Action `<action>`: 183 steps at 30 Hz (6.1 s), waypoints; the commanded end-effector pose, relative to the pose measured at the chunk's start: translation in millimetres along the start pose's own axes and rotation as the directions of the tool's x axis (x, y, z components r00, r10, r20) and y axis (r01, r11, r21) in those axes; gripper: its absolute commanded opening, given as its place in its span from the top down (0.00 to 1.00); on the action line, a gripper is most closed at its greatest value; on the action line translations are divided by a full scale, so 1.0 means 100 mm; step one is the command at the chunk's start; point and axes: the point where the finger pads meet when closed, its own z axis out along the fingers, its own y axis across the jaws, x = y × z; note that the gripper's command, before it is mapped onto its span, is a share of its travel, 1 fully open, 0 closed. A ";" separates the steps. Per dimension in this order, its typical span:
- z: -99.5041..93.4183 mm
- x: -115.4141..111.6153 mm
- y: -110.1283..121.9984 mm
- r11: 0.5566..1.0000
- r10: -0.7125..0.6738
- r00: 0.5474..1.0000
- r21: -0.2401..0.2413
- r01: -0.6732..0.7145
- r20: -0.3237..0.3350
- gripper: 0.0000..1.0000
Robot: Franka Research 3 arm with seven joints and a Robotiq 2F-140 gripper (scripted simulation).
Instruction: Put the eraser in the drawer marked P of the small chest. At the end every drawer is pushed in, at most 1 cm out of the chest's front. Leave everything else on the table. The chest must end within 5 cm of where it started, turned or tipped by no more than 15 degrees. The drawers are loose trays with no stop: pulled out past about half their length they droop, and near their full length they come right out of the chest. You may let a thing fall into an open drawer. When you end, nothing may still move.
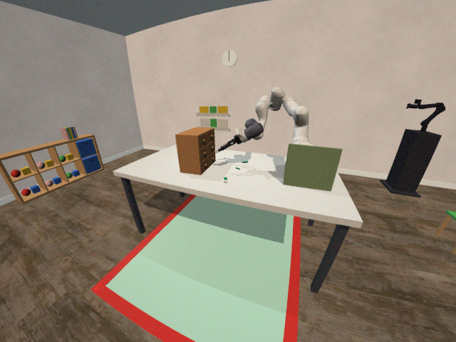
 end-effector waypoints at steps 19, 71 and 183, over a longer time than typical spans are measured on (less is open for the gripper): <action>-0.41 0.10 -0.02 1.000 -0.011 0.956 0.005 0.010 0.293 0.00; -1.39 0.35 -0.02 1.000 -0.010 0.505 0.006 0.010 0.863 0.00; -0.94 0.12 -1.60 1.000 -0.011 0.863 0.005 0.010 0.506 0.00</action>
